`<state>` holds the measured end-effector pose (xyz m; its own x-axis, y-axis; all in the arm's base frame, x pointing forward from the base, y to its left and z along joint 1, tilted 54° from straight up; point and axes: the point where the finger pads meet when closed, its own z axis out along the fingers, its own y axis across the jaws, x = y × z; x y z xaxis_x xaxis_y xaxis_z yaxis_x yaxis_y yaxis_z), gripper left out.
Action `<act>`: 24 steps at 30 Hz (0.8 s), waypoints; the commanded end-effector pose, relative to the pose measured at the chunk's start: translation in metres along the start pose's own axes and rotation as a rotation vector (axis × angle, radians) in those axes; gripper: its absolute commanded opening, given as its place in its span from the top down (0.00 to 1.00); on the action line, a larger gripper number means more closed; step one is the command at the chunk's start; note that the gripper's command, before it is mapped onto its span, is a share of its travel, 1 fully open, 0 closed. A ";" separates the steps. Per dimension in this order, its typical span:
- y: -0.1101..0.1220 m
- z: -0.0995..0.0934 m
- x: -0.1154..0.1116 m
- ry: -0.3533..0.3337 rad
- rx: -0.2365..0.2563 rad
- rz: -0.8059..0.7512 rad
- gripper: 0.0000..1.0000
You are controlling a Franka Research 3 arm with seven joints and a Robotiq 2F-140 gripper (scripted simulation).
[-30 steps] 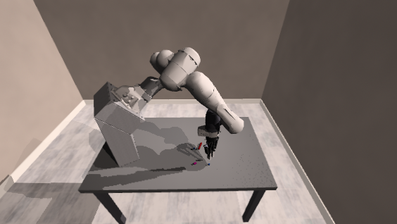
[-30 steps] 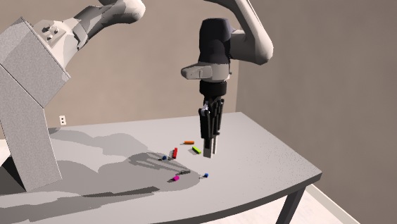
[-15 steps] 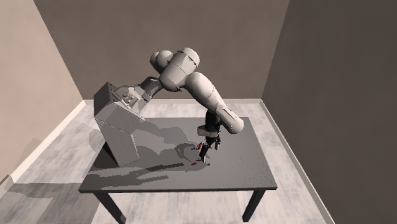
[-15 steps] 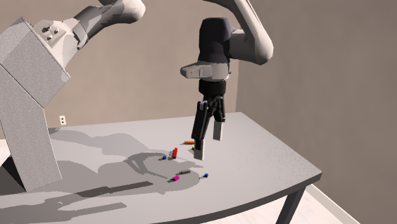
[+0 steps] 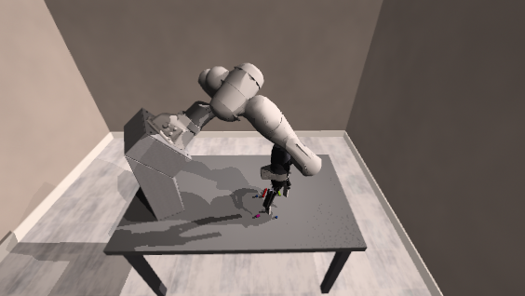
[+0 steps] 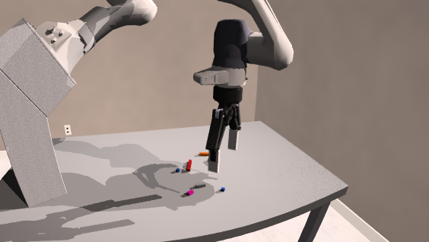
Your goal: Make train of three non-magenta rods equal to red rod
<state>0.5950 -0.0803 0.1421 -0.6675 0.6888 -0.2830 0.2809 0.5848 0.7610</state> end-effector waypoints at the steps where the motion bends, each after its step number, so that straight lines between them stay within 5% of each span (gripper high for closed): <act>1: 0.002 0.001 0.001 -0.007 -0.005 -0.094 0.00; 24: 0.018 0.012 0.036 -0.028 -0.018 -0.701 0.00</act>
<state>0.5823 -0.0414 0.1371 -0.7010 0.2818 -0.6552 -0.1156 0.8616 0.4943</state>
